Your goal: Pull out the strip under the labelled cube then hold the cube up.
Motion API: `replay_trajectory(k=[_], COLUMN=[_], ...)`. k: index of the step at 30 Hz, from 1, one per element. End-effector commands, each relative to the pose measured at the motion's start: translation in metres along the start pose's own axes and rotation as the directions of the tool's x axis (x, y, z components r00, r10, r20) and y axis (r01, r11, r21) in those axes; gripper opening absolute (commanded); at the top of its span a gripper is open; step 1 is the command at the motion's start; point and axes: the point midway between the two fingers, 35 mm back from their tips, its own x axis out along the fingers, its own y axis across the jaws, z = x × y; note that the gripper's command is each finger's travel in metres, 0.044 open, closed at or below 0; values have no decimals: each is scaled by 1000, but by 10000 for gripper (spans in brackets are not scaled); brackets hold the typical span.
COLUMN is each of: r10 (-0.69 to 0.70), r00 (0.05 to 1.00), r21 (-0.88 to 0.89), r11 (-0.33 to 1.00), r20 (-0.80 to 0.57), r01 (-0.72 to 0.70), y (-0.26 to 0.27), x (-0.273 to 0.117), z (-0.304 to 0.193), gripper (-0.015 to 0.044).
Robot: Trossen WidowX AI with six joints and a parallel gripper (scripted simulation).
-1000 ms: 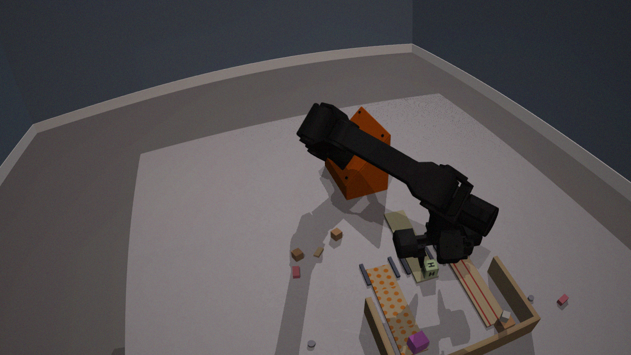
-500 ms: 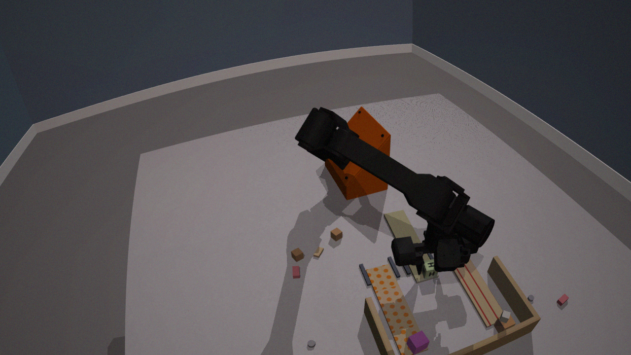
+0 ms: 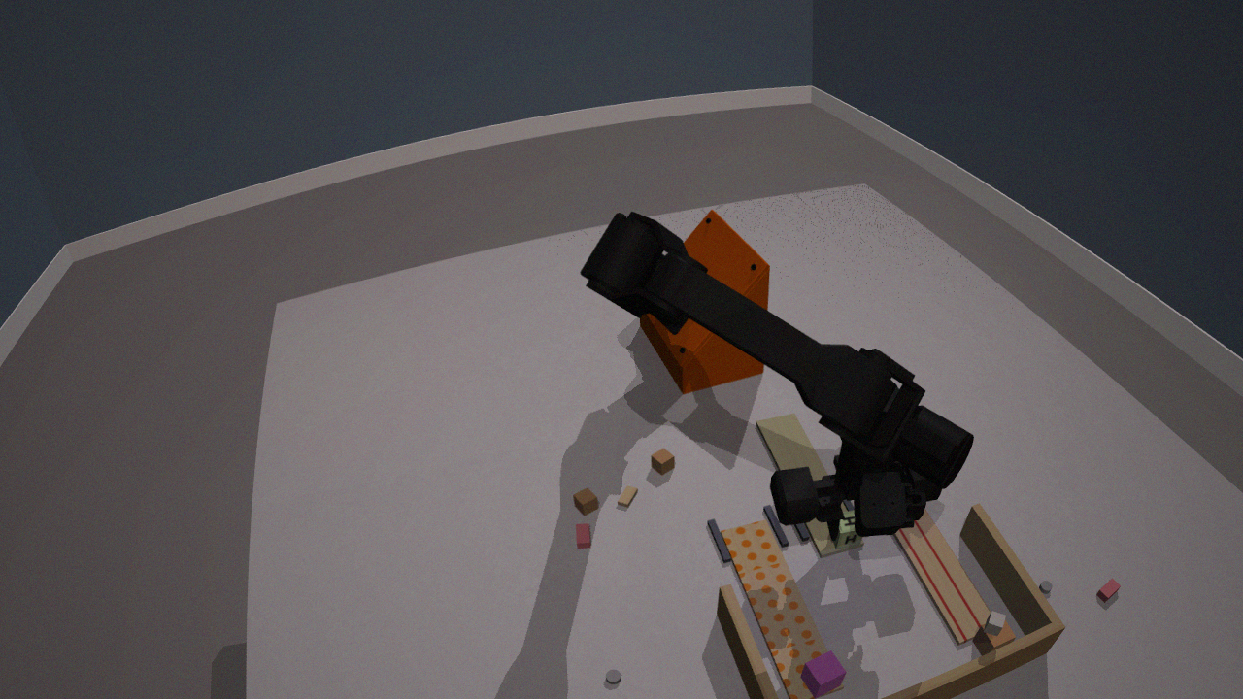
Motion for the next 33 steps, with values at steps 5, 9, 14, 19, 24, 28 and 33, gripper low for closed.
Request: replay_trajectory(k=[5, 9, 14, 19, 24, 28, 33], r10=[0, 0, -2, -4, -4, -4, -4], r00=[1000, 1000, 1000, 1000, 1000, 1000, 1000], r21=[-1, -5, -10, -14, -14, -15, -16], r11=[1000, 1000, 1000, 1000, 1000, 1000, 1000], r20=[0, -1, -3, -4, -4, -5, -6], r01=[0, 0, 2, 4, 4, 4, 4], y=[-2, -7, -14, -20, -22, -26, -32], x=[-5, -19, -33, -43, -43, -43, -43], z=[-5, -21, -42, -57, -61, -74, -91], gripper=[0, 0, 0, 0, 0, 0, 0])
